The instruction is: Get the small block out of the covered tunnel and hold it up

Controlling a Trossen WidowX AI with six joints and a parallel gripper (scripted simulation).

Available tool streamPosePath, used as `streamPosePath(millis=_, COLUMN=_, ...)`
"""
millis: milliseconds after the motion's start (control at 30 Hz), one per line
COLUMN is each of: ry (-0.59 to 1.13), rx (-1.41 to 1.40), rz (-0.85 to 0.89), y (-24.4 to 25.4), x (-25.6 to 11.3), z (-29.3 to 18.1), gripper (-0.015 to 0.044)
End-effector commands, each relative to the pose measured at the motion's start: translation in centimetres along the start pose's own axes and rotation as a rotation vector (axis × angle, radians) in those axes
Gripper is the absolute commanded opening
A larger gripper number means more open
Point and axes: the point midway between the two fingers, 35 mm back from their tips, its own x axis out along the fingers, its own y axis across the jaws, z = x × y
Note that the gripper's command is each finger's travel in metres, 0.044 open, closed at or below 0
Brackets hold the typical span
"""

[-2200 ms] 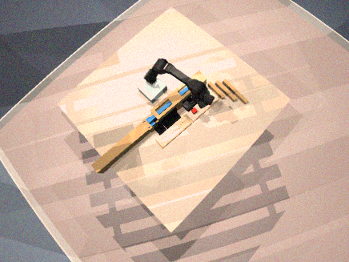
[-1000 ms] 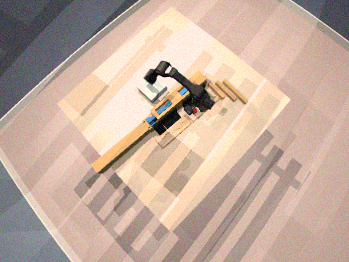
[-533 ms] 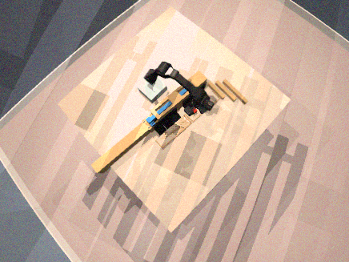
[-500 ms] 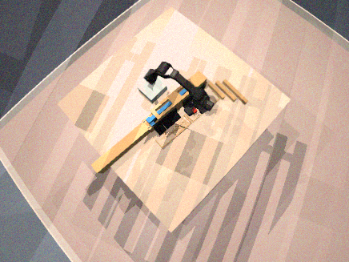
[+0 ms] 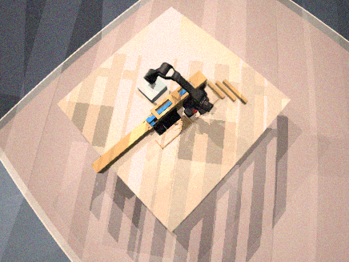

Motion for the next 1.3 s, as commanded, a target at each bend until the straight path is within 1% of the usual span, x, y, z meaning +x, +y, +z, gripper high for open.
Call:
streamPosePath(millis=0, ry=0.002, rx=-0.005, rz=-0.006, y=-0.1, x=0.8, z=-0.1, gripper=0.0440)
streamPosePath(millis=1033, ry=0.003, rx=-0.005, rz=-0.006, y=-0.4, x=5.7, z=-1.1, gripper=0.0440)
streamPosePath(millis=1067, ry=0.001, rx=0.000, rz=-0.001, y=-0.3, x=5.1, z=-0.9, gripper=0.0414)
streamPosePath(millis=1267, ry=0.001, rx=0.000, rz=-0.001, y=-0.3, x=5.1, z=-0.9, gripper=0.0256)
